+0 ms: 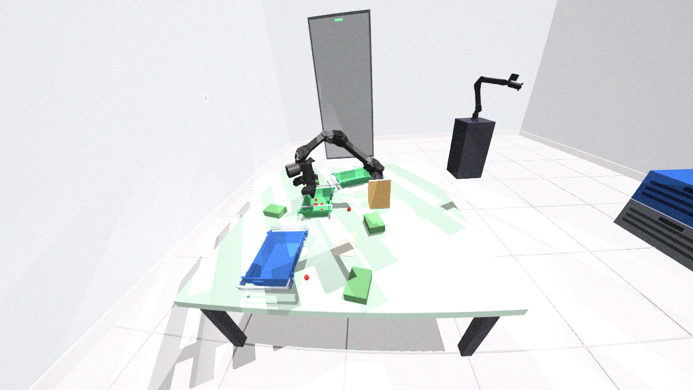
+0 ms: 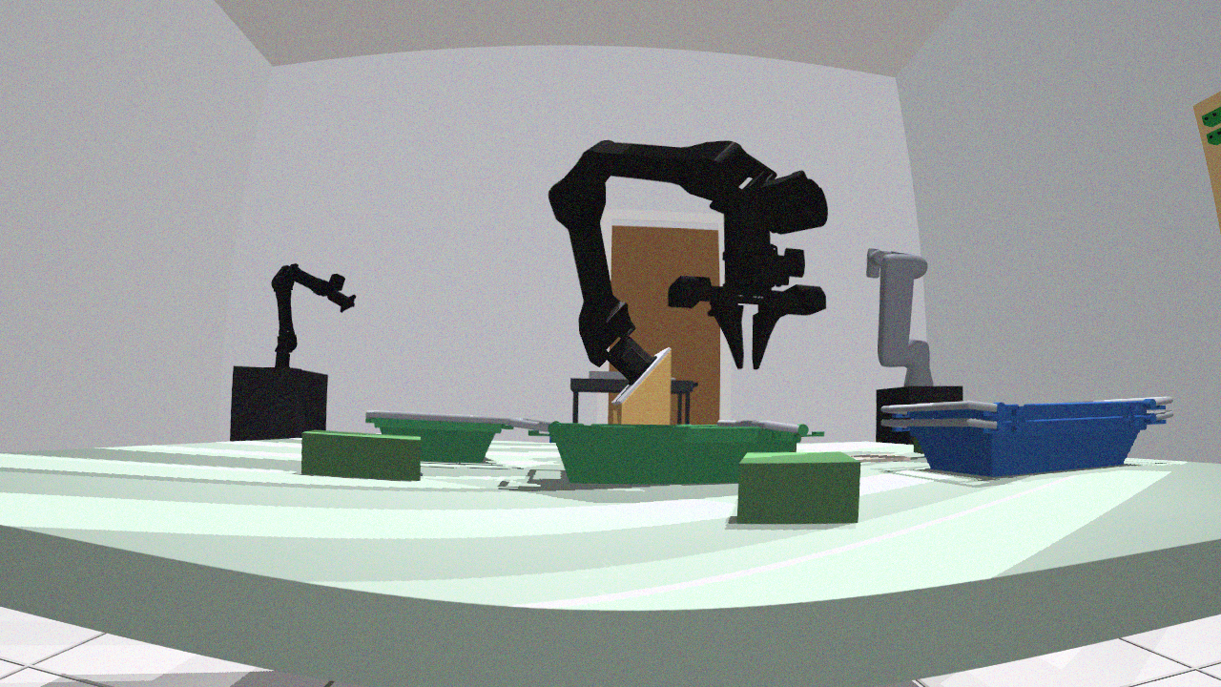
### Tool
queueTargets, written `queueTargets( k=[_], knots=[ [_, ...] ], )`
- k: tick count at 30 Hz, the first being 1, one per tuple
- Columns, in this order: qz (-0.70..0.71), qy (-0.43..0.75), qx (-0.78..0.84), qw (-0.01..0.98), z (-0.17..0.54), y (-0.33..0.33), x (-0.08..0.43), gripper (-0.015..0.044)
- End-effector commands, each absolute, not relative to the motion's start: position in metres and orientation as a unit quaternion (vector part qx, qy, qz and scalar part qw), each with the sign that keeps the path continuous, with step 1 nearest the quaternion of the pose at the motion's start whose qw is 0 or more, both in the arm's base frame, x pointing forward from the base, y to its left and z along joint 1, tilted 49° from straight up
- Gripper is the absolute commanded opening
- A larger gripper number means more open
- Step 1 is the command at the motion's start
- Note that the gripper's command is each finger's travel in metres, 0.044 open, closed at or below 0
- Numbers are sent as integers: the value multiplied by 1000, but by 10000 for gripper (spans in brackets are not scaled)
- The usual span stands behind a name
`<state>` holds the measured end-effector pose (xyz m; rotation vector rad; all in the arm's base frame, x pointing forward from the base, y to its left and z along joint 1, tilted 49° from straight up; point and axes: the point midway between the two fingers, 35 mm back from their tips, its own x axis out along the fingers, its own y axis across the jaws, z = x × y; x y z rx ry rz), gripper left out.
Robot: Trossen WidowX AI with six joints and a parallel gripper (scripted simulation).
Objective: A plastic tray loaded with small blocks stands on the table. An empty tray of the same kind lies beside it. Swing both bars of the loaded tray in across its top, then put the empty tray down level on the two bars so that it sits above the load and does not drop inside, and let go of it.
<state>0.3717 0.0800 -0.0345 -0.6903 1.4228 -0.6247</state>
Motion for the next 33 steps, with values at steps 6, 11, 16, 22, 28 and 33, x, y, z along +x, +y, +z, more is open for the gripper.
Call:
queueTargets(
  k=[6, 11, 16, 22, 28, 33],
  knots=[
    [-368, 577, -189, 704, -7, 76, 382, 81],
    [-530, 433, 54, 727, 26, 36, 401, 81],
    [-621, 285, 240, 690, 53, 1, 410, 81],
    [-662, 164, 363, 634, 72, -25, 413, 81],
    [-681, 33, 476, 556, 93, -52, 414, 81],
    [-677, -79, 556, 475, 110, -75, 412, 81]
  ],
)
